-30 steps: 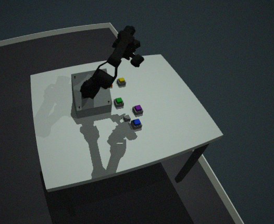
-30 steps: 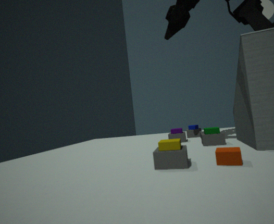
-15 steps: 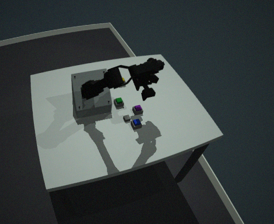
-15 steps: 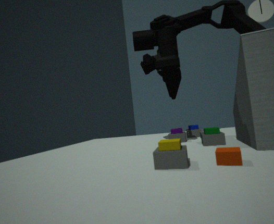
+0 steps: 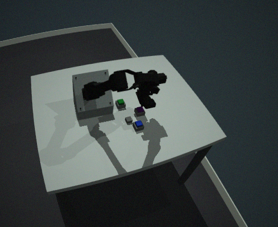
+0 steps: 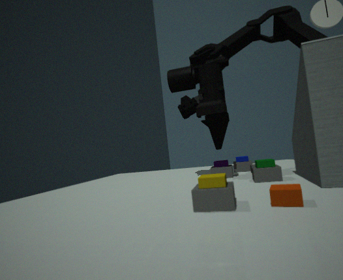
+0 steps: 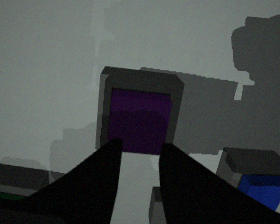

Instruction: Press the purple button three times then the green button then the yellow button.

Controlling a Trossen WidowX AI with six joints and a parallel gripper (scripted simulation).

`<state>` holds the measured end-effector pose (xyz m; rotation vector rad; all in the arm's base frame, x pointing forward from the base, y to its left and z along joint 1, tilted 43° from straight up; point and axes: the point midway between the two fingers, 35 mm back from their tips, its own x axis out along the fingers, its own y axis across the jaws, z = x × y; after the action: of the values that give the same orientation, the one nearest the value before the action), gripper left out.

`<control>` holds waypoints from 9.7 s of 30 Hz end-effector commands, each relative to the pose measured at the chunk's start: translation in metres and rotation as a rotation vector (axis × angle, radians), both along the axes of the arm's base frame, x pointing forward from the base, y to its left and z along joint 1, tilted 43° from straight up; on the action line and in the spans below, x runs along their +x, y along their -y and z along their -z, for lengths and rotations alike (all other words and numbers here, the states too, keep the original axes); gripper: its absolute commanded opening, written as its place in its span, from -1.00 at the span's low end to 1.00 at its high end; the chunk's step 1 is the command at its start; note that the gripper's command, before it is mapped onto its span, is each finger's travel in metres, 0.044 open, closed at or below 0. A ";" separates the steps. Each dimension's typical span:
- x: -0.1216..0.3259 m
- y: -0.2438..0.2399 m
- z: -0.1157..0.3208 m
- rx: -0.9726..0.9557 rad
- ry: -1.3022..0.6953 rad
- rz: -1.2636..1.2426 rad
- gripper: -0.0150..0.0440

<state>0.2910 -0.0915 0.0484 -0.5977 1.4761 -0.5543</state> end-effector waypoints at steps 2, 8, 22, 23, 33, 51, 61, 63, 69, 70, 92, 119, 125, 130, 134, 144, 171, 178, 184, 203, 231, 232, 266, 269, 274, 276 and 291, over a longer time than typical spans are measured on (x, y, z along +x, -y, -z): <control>-0.001 0.002 0.002 -0.004 -0.006 -0.002 -0.42; -0.001 0.002 0.002 -0.004 -0.006 -0.002 -0.42; -0.001 0.015 0.017 -0.004 -0.007 -0.002 -0.42; -0.001 0.016 0.018 -0.004 -0.007 -0.002 -0.42; -0.001 0.025 0.027 -0.006 -0.007 -0.002 -0.42; 0.002 0.022 0.023 -0.003 0.004 -0.001 -0.42; -0.001 0.002 0.002 -0.004 -0.006 -0.002 -0.42; -0.001 0.004 0.005 -0.004 -0.006 -0.002 -0.42; -0.001 0.011 0.012 -0.004 -0.006 -0.002 -0.42; -0.001 0.012 0.013 -0.004 -0.006 -0.002 -0.42; -0.001 0.025 0.027 -0.006 -0.007 -0.002 -0.42; -0.001 0.010 0.011 -0.004 -0.006 -0.002 -0.42; -0.001 0.016 0.018 -0.004 -0.007 -0.002 -0.42; -0.001 0.022 0.024 -0.005 -0.007 -0.002 -0.42; -0.001 0.025 0.027 -0.006 -0.007 -0.002 -0.42; -0.001 0.025 0.027 -0.006 -0.007 -0.002 -0.42; -0.004 -0.043 -0.042 0.000 -0.007 -0.003 -0.42; -0.083 -0.100 0.012 0.007 -0.012 -0.003 -0.42; -0.092 -0.101 0.018 0.003 -0.012 -0.003 -0.42; -0.091 -0.052 0.072 0.000 -0.011 -0.003 -0.42; -0.091 -0.039 0.086 -0.002 -0.011 -0.002 -0.42; -0.091 -0.039 0.086 -0.002 -0.011 -0.002 -0.42; -0.029 -0.194 0.080 0.012 -0.008 -0.004 -0.42; -0.019 -0.219 0.108 0.013 -0.006 -0.003 -0.42; -0.015 -0.239 0.134 0.012 -0.005 -0.002 -0.42; -0.015 -0.239 0.134 0.012 -0.005 -0.002 -0.42; -0.013 -0.193 0.184 0.010 -0.004 -0.002 -0.42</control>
<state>0.2787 0.1064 -0.1324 -0.5843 1.4820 -0.5428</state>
